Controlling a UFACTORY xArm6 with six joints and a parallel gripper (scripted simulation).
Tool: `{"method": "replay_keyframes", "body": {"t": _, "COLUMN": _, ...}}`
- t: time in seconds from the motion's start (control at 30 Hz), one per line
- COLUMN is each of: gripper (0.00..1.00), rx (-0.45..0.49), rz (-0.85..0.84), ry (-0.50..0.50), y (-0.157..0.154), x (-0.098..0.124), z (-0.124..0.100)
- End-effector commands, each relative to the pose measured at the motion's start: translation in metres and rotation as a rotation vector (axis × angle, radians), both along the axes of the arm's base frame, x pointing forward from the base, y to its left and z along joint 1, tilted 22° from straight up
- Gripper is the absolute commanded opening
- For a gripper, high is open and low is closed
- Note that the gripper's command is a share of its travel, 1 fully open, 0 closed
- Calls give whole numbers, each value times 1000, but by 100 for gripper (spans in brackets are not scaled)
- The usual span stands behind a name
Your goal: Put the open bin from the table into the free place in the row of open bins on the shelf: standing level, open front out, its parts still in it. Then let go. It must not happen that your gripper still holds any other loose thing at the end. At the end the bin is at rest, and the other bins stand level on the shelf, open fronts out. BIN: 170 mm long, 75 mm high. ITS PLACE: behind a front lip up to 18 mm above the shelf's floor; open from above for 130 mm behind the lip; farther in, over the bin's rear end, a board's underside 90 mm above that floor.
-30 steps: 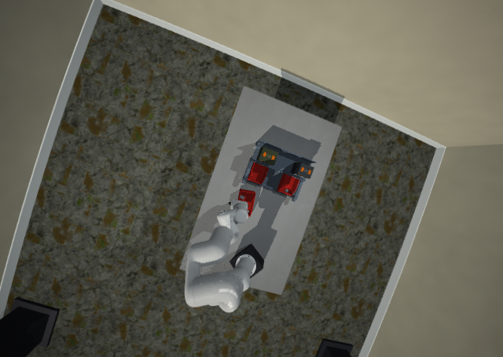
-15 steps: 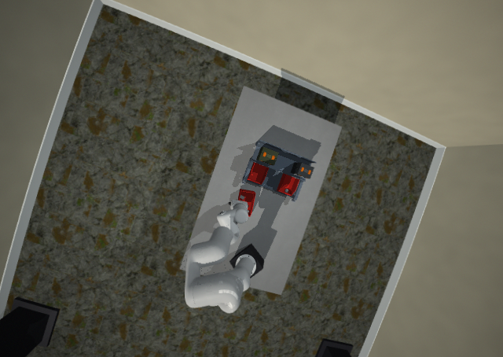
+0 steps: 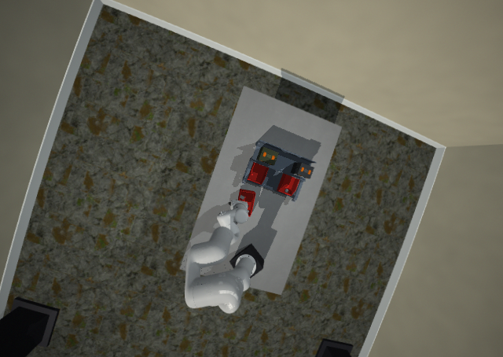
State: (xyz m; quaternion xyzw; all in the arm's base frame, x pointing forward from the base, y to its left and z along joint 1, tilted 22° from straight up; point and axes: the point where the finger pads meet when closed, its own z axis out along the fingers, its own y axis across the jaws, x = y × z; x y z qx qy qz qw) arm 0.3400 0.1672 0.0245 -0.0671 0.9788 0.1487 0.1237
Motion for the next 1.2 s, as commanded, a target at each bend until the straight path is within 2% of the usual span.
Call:
{"method": "replay_keyframes", "body": {"t": 0.0, "gripper": 28, "rx": 1, "rz": 0, "ry": -2, "y": 0, "x": 1, "z": 1}}
{"method": "replay_keyframes", "body": {"t": 0.23, "gripper": 28, "rx": 1, "rz": 0, "ry": -2, "y": 0, "x": 1, "z": 1}}
{"method": "replay_keyframes", "body": {"t": 0.27, "gripper": 0, "rx": 1, "rz": 0, "ry": -2, "y": 0, "x": 1, "z": 1}}
{"method": "replay_keyframes", "body": {"t": 1.17, "gripper": 0, "rx": 1, "rz": 0, "ry": -2, "y": 0, "x": 1, "z": 1}}
